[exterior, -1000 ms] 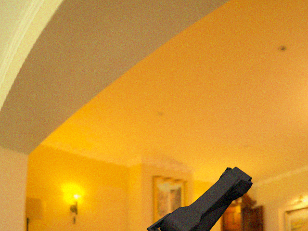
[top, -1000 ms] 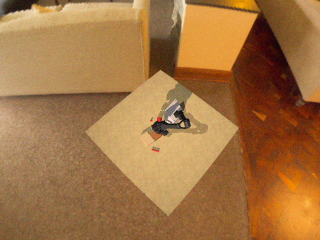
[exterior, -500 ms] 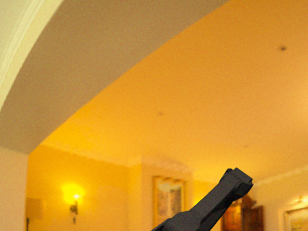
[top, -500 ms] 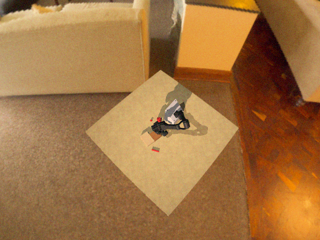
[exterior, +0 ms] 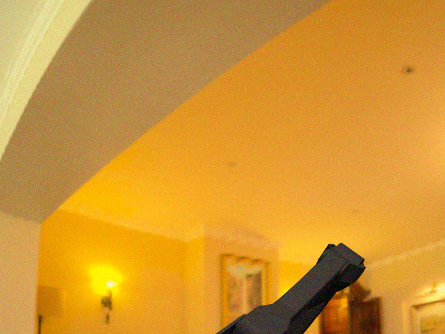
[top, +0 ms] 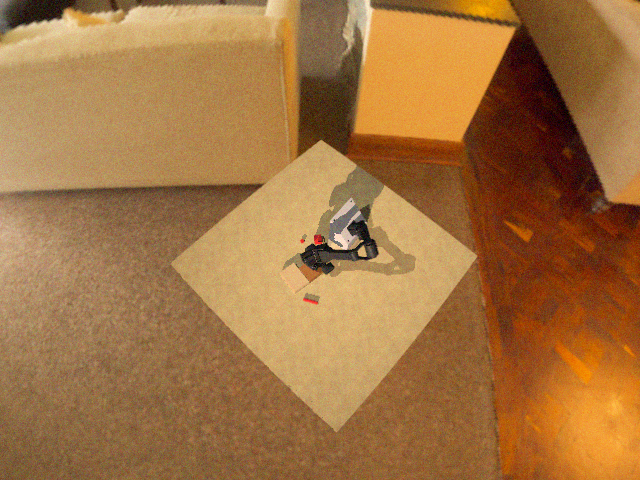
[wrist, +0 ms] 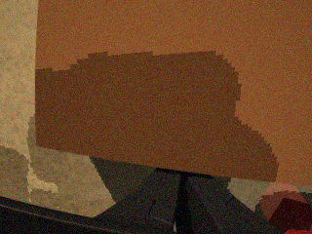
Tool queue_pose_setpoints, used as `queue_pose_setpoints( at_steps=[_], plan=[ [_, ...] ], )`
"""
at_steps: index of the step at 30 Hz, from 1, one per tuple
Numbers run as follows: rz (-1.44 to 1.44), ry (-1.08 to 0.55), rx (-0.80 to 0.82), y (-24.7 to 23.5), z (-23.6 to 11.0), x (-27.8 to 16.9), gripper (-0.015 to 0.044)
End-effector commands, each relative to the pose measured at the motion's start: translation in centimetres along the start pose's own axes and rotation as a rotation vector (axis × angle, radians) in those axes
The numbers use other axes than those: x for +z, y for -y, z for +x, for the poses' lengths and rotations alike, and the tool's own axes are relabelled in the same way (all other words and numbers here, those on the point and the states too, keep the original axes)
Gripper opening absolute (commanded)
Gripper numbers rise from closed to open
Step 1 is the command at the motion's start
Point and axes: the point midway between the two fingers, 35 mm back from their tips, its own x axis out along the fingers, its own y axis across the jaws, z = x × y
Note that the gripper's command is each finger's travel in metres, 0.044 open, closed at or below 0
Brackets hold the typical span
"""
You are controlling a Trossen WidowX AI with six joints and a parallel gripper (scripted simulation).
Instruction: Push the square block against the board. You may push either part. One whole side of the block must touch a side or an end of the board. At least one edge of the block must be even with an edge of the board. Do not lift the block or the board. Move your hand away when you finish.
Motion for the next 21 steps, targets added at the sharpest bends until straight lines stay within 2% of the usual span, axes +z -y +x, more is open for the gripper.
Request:
queue_pose_setpoints(
  at_steps=[1,10,21],
  plan=[
    [0.002,0.003,0.006,-0.1,0.0,0.7,0.0],
    [0.002,0.004,0.006,-0.1,0.0,1.5,0.0],
    [0.002,0.003,0.005,0.0,0.0,0.2,0.0]
  ],
)
